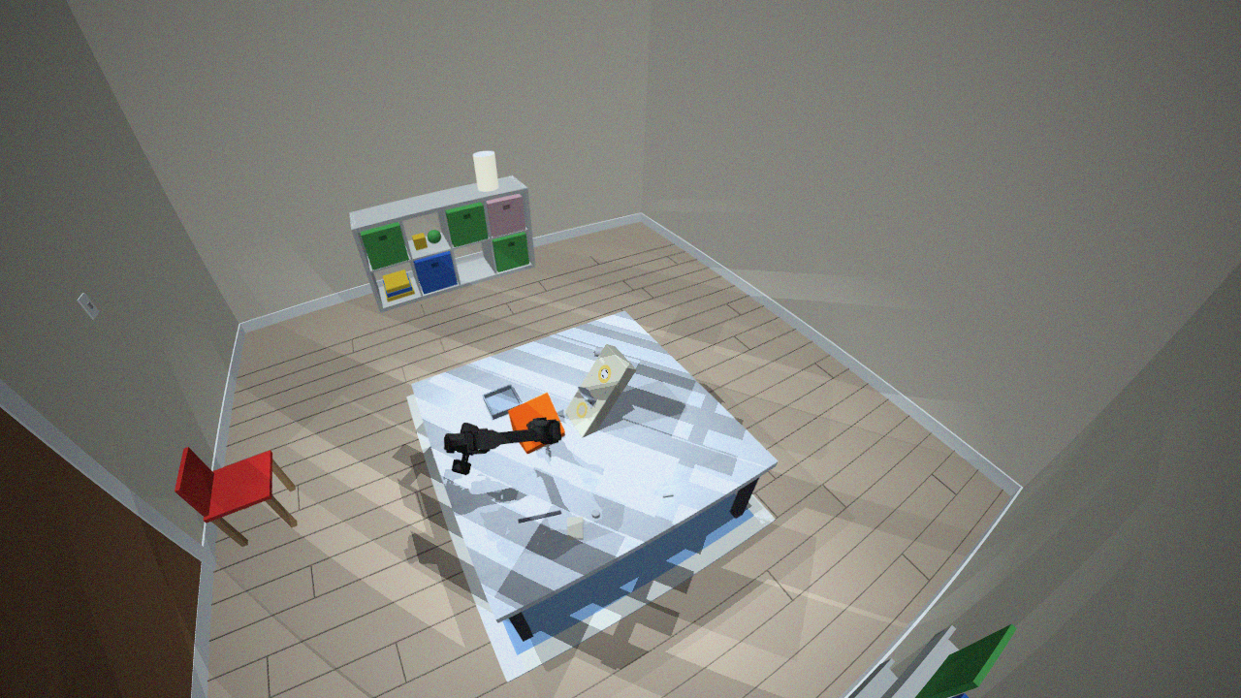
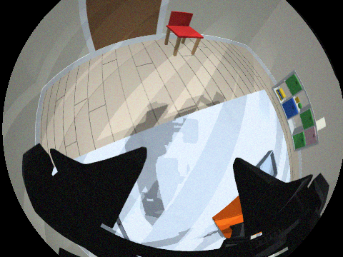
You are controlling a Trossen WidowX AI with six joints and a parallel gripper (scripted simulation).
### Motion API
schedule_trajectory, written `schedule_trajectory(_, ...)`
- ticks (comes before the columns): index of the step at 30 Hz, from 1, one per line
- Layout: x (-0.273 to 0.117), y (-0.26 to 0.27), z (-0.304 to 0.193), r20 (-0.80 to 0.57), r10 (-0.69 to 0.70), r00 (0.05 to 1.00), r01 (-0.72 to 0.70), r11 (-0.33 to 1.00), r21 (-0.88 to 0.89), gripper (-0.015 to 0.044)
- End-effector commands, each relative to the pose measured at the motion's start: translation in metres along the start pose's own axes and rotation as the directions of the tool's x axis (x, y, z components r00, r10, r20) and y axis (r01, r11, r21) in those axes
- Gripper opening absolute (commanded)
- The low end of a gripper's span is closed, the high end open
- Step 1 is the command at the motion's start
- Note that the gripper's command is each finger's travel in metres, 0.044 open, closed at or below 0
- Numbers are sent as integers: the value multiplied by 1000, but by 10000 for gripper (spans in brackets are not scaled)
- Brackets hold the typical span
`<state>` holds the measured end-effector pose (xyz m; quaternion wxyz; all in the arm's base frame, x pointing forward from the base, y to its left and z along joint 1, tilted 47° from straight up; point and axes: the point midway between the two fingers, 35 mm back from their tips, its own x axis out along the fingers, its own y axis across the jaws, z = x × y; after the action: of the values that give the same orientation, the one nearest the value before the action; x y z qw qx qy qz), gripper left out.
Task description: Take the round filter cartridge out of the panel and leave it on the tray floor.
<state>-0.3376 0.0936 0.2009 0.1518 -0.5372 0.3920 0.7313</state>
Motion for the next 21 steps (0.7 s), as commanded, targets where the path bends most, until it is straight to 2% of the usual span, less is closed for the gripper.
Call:
schedule_trajectory(1,0,-3,1,5,-5,1000,5,1000,12,374)
schedule_trajectory(6,-12,-75,29,102,-160,982,120,939,321,243)
schedule_trajectory(11,-34,-162,41,153,-354,923,175,739,651,112)
schedule_trajectory(16,-60,-248,30,129,-545,829,143,429,892,112)
schedule_trajectory(21,-90,-325,-4,34,-700,713,27,76,997,112)
